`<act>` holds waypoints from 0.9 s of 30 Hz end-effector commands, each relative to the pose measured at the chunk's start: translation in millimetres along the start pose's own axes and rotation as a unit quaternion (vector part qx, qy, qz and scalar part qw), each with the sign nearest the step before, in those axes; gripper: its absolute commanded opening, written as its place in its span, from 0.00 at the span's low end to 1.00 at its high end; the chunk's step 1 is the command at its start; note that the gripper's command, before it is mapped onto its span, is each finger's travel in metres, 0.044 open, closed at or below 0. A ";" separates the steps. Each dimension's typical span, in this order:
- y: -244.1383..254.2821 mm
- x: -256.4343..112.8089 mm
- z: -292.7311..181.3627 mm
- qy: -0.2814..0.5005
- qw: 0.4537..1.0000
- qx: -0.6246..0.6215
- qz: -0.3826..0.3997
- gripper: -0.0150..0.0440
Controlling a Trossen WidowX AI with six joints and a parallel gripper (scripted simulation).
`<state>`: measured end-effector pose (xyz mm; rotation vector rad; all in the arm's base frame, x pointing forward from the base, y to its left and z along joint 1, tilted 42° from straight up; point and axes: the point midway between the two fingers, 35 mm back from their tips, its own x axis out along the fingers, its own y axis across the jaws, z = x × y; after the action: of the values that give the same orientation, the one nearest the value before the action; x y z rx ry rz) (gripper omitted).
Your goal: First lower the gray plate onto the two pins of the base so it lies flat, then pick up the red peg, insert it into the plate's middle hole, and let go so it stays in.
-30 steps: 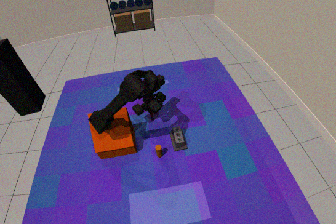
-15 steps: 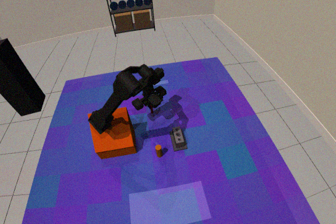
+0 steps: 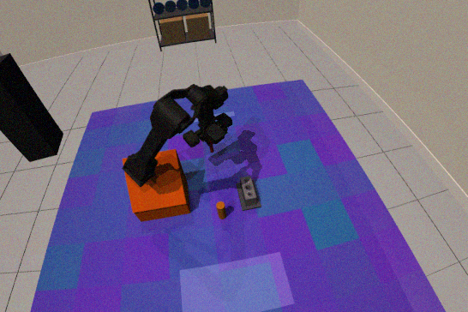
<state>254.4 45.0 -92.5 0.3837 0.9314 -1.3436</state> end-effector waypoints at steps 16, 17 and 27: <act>17.9 -3.3 46.2 0.007 1.000 -0.001 0.004 0.25; 18.4 -3.4 48.7 0.007 1.000 -0.002 0.004 0.25; 22.9 -4.7 74.2 0.009 1.000 -0.003 0.006 0.25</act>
<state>296.5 7.2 -57.2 0.3989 0.9494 -1.3293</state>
